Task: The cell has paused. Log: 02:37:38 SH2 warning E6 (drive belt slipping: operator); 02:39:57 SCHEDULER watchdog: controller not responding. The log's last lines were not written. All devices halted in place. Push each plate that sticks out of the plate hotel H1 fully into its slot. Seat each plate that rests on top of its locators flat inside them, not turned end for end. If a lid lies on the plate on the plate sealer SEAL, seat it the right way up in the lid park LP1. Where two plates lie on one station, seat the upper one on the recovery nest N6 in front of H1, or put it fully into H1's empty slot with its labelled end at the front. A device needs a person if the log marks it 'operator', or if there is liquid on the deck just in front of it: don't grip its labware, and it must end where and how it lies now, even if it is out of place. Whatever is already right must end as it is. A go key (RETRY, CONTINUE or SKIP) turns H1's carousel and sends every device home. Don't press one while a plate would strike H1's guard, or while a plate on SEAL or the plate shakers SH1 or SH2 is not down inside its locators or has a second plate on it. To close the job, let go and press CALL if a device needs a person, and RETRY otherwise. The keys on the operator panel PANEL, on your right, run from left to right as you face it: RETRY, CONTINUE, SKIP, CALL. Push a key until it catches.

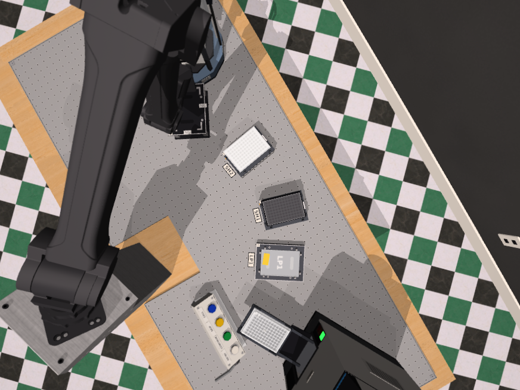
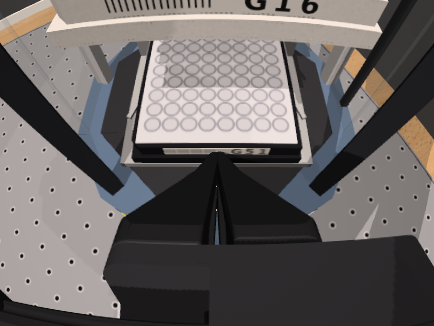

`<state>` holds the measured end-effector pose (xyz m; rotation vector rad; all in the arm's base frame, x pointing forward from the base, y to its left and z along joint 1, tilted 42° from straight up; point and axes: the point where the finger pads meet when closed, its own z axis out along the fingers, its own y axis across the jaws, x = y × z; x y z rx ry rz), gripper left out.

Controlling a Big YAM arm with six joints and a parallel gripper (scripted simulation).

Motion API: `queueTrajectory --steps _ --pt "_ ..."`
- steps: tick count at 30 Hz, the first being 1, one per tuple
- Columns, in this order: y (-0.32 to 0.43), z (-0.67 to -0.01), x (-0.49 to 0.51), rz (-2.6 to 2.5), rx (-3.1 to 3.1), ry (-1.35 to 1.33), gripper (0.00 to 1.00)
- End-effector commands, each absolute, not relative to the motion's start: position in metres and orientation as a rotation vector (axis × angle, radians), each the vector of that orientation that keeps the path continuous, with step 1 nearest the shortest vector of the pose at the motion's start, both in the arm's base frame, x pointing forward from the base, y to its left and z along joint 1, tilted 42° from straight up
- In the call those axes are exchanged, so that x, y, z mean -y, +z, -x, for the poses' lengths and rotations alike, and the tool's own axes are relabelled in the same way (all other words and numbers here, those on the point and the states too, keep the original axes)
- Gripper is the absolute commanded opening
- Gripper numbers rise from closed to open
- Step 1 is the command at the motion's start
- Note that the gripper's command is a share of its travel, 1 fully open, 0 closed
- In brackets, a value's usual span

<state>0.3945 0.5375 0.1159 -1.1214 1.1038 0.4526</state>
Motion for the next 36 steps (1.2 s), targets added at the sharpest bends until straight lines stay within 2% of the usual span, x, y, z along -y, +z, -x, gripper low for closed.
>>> queueTrajectory --steps 1,15,36 --pt "0.133 -0.386 -0.553 1.122 -1.073 0.47 0.0" --pt "0.138 -0.385 -0.549 1.105 -1.047 0.473 0.0" --pt "0.103 -0.391 -0.505 1.11 -1.095 0.451 0.0"
